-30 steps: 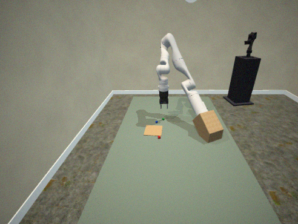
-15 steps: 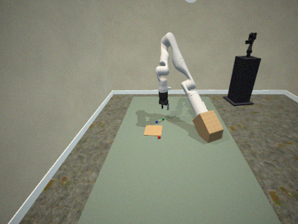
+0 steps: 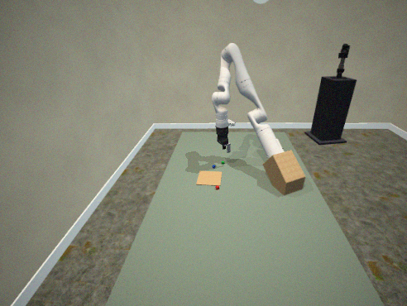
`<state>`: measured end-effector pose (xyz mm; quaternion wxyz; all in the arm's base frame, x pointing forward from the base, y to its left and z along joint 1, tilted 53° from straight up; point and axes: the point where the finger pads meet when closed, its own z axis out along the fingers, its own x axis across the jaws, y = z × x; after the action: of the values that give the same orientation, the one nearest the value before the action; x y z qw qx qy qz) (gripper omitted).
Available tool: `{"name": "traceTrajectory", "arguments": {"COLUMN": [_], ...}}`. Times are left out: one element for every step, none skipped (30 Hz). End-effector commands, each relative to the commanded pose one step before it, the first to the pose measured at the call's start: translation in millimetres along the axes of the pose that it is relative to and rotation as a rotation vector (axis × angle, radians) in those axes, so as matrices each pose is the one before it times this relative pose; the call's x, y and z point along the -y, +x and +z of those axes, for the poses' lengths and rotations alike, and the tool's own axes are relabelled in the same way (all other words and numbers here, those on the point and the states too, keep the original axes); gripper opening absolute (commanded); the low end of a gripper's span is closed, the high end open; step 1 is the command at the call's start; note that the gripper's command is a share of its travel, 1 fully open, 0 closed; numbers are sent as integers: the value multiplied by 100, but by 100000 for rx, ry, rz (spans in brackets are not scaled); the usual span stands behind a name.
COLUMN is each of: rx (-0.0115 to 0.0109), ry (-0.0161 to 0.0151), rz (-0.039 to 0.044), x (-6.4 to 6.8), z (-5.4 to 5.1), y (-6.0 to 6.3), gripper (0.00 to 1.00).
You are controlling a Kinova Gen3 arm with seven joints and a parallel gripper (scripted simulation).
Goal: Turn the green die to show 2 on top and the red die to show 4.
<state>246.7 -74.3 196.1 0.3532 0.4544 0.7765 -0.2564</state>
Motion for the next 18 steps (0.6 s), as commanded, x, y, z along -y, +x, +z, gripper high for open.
{"name": "traceTrajectory", "arguments": {"rx": [705,10,11,11,11,10,9,8,6,4,2,0,-2,-4,0,0,-7,-10], "ry": [-399,-30,-34,-39,-43,-47,-51,-55,-59,-62,-65,-68,-71,-73,0,0,-75,-77], "rz": [6335,4004,3979,3950,3919,3883,3845,3803,3758,3709,3658,3603,3545,3485,0,0,3421,3355], "x": [-73,-23,-25,-28,-31,-33,-36,-38,-40,-43,-45,-47,-48,-50,0,0,-51,-52], "z": [56,63,61,60,59,58,56,55,54,52,51,49,48,47,0,0,45,44], "y": [55,41,40,40,39,39,39,39,39,39,39,39,39,40,0,0,40,40], "gripper": [100,100,100,100,100,100,100,100,100,100,100,100,100,100,100,100,100,100]}}
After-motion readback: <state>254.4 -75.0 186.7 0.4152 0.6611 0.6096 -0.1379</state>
